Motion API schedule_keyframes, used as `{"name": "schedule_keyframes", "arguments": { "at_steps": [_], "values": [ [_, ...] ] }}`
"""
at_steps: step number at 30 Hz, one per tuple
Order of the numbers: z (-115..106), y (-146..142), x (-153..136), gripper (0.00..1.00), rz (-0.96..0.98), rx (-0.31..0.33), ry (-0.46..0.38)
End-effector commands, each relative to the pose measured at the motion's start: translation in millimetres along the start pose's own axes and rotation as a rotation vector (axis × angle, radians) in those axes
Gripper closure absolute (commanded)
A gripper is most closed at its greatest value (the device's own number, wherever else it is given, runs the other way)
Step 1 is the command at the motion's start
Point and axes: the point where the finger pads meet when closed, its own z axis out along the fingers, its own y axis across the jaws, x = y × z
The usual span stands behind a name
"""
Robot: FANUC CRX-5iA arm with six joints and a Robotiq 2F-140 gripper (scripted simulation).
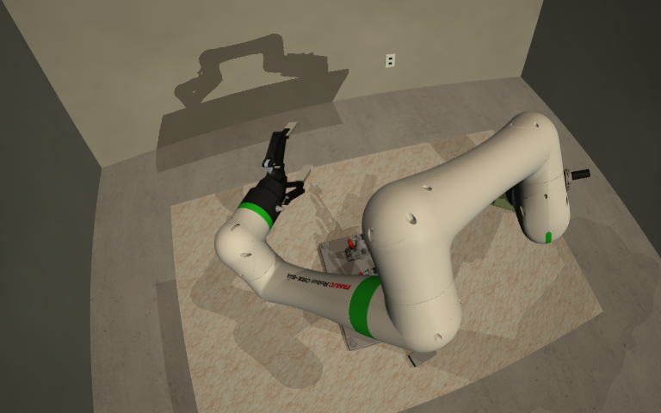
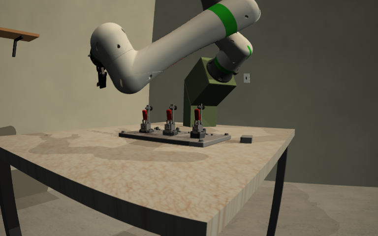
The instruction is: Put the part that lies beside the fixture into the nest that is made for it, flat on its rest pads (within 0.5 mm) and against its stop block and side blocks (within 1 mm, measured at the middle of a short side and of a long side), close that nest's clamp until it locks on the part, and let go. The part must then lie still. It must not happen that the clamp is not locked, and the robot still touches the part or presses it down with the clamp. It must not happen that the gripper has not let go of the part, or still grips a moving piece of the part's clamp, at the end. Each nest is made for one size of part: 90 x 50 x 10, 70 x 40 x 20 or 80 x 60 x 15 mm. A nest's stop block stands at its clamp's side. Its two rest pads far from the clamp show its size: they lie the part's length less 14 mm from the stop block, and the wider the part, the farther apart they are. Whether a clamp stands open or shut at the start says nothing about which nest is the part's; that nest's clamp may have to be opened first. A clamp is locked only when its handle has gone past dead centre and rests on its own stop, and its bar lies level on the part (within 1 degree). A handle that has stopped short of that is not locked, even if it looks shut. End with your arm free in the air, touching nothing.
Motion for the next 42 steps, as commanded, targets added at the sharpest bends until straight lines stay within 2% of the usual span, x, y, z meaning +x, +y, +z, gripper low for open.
{"name": "schedule_keyframes", "arguments": {
  "at_steps": [1, 20, 22, 25, 26, 27, 29, 30, 31, 32, 34, 35, 36, 38, 39, 41, 42],
  "values": [
    [0, 0, 0, 0.00, 0.001, 0.000, 0.000],
    [-1, 0, -5, 0.00, -0.001, 0.013, -0.004],
    [-3, 0, -19, 0.00, -0.004, 0.054, -0.014],
    [-11, -5, -64, 0.00, -0.019, 0.189, -0.036],
    [-11, -5, -64, 0.00, -0.019, 0.189, -0.036],
    [-16, -9, -83, 0.00, -0.027, 0.248, -0.039],
    [-17, -10, -85, 0.00, -0.028, 0.254, -0.040],
    [-24, -16, -106, 0.00, -0.038, 0.326, -0.039],
    [-24, -16, -107, 0.00, -0.038, 0.328, -0.039],
    [-29, -21, -121, 0.00, -0.045, 0.377, -0.036],
    [-29, -21, -121, 0.00, -0.045, 0.377, -0.036],
    [-33, -25, -131, 0.00, -0.051, 0.410, -0.033],
    [-42, -34, -151, 0.00, -0.062, 0.480, -0.022],
    [-44, -36, -156, 0.00, -0.065, 0.497, -0.018],
    [-52, -44, -170, 0.00, -0.075, 0.552, -0.006],
    [-58, -49, -180, 0.00, -0.082, 0.589, 0.005],
    [-65, -56, -190, 0.00, -0.090, 0.630, 0.018]
  ]
}}
